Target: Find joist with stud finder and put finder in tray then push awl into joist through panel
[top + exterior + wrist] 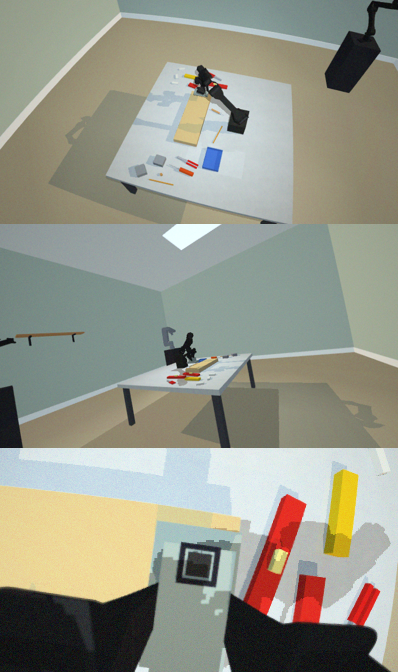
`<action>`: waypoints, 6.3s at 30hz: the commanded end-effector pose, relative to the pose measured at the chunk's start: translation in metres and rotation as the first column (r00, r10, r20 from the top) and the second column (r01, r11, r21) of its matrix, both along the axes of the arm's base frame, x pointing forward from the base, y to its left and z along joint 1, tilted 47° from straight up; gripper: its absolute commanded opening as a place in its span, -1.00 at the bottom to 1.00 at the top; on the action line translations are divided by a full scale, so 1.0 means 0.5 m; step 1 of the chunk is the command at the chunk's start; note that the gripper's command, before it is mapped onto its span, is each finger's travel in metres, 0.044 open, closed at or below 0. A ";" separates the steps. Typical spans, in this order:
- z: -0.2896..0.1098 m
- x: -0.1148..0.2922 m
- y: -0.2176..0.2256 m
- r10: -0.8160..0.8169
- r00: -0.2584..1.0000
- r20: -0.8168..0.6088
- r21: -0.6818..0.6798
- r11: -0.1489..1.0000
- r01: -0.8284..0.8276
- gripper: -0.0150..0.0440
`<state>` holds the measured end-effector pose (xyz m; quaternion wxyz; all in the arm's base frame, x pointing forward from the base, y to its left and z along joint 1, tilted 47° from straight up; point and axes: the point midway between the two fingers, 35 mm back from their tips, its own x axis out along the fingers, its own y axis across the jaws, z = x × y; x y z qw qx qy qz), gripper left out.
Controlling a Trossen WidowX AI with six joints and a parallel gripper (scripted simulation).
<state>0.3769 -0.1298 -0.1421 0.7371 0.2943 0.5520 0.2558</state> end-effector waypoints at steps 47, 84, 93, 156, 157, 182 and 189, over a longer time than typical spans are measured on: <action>-0.019 -0.004 0.145 -0.007 1.000 0.007 0.008 1.000 0.007 -0.49; 0.145 -0.016 0.306 -0.007 1.000 0.003 0.015 1.000 0.007 -0.49; 0.186 -0.018 0.345 -0.007 1.000 0.003 0.017 1.000 0.007 -0.49; 0.475 -0.036 0.613 -0.007 1.000 0.002 0.026 1.000 0.007 -0.49; 0.479 -0.037 0.618 -0.007 1.000 0.002 0.026 1.000 0.007 -0.49; 0.475 -0.036 0.614 -0.007 1.000 0.002 0.026 1.000 0.007 -0.49; 0.442 -0.034 0.584 -0.007 1.000 0.002 0.025 1.000 0.007 -0.49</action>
